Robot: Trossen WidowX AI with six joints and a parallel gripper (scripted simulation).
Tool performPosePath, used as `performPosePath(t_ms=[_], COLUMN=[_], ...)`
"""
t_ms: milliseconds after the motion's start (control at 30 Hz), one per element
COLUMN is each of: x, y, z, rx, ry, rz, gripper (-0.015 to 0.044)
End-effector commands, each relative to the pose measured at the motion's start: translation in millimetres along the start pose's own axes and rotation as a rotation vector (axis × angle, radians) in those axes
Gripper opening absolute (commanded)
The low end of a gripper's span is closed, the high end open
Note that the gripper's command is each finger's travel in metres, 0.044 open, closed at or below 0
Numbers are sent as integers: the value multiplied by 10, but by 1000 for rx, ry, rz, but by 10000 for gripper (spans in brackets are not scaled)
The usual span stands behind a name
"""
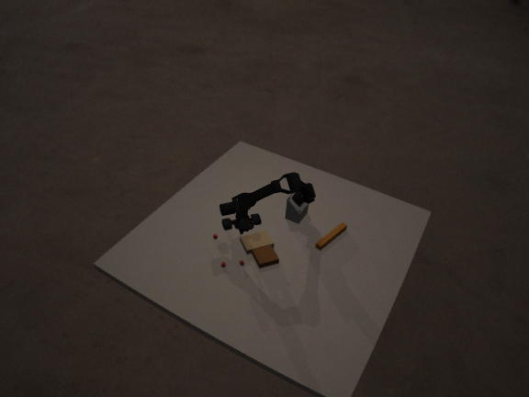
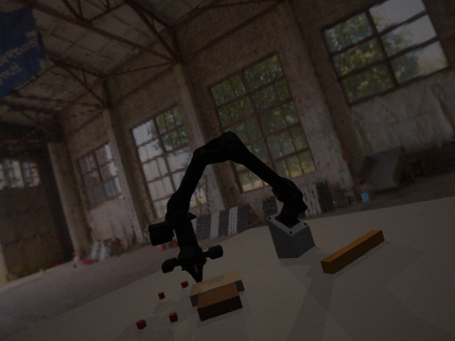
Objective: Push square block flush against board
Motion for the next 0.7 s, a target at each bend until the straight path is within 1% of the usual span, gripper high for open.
performPosePath(t_ms=[0,300,367,467,667], x=[-17,-21,113,502,524], y=[-1,-10,-23,-24,-21], z=[67,204,161,160,143], rx=[3,3,0,3,-24], ry=[5,4,1,6,-3], rz=[-3,-5,-1,-3,14], gripper=[0,0,0,0,0])
Point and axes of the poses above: the point midway between the two fingers, 35 mm back from their tips, its own x axis back along the fingers, its own y axis across the jaws, z = x × y, the point moved 6 cm from there along x, back along the fingers, and after that the axes turned 4 degrees about -x, right-handed, at the moved point
